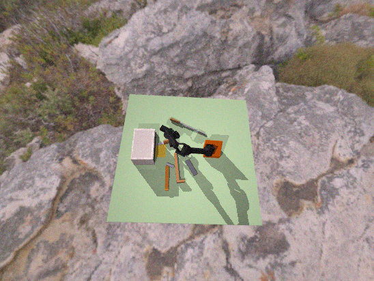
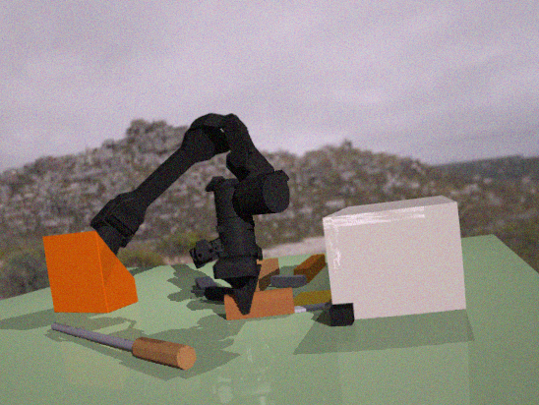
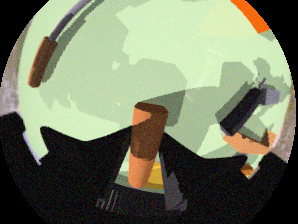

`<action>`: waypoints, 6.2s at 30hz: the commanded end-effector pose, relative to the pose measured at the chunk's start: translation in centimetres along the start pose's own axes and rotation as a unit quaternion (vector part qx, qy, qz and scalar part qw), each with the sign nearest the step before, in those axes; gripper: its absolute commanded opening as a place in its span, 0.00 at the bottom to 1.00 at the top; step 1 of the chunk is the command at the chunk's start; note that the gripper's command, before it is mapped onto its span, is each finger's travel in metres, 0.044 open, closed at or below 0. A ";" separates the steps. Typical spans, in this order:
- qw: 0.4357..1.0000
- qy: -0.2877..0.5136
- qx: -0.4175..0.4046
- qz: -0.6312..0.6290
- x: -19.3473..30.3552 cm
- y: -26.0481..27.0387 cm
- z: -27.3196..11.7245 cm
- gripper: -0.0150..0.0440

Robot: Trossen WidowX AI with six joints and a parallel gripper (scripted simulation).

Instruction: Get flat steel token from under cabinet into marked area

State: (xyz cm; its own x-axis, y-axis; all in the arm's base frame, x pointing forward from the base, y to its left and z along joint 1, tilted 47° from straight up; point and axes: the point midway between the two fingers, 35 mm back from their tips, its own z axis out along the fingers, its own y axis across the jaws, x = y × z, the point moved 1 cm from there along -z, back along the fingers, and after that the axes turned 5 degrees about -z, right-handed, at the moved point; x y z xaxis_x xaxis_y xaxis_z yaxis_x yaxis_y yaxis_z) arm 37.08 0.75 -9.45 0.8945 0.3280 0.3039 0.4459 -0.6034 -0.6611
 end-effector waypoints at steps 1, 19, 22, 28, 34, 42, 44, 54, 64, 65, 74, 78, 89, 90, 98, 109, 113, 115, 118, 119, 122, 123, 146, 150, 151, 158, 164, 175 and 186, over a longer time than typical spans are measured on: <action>1.000 0.002 -0.001 -0.002 0.8 0.0 0.0 0.25; 1.000 0.002 -0.001 -0.002 2.7 0.2 0.0 0.25; 1.000 0.002 -0.001 -0.002 3.0 0.2 0.0 0.25; 1.000 0.002 -0.001 -0.002 3.7 0.3 0.0 0.25; 1.000 0.002 -0.001 -0.002 4.3 0.3 0.0 0.25; 1.000 0.002 -0.001 -0.002 4.7 0.2 0.0 0.25; 1.000 0.002 -0.001 -0.002 4.7 0.1 0.0 0.25; 1.000 0.002 0.000 -0.002 4.8 -1.0 0.0 0.25; 1.000 0.002 0.000 -0.002 4.9 -1.7 0.1 0.25; 1.000 0.002 0.000 -0.002 4.9 -1.7 0.1 0.25; 1.000 0.002 0.000 -0.002 4.2 -1.6 0.1 0.25; 1.000 0.002 0.000 -0.002 3.8 -1.7 0.1 0.25; 1.000 0.002 0.000 -0.002 2.6 -1.7 0.1 0.25; 1.000 0.002 0.000 -0.002 2.5 -1.7 0.1 0.25; 1.000 0.002 0.000 -0.002 1.6 -1.7 0.1 0.25; 1.000 0.002 0.000 -0.001 0.4 -1.8 0.1 0.25; 1.000 0.001 0.000 -0.001 -0.1 -1.9 0.2 0.25; 1.000 0.001 0.000 -0.001 -0.3 -1.9 0.2 0.25; 1.000 0.001 0.000 -0.001 -0.7 -1.9 0.2 0.25; 1.000 0.001 0.000 -0.001 -0.8 -1.9 0.2 0.25; 1.000 0.001 0.000 -0.001 -1.2 -1.9 0.2 0.25; 1.000 0.001 0.000 -0.001 -1.3 -1.9 0.2 0.25; 1.000 0.001 -0.001 -0.001 -4.3 -2.1 0.2 0.25; 1.000 0.001 -0.001 -0.001 -4.8 -2.1 0.2 0.25; 1.000 0.001 -0.001 -0.001 -5.0 -2.1 0.2 0.25; 1.000 0.000 -0.001 -0.001 -6.0 -2.1 0.2 0.25; 1.000 0.000 -0.001 0.000 -6.9 -2.1 0.2 0.25; 1.000 0.000 -0.001 0.000 -8.7 -2.2 0.2 0.25; 1.000 0.000 -0.001 0.000 -10.6 -2.2 0.2 0.25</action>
State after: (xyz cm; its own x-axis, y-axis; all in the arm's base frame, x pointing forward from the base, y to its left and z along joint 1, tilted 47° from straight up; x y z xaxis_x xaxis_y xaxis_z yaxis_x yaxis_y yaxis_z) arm 27.49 -1.10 -11.12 0.8932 0.3291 0.3064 0.4486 -0.6071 -0.6559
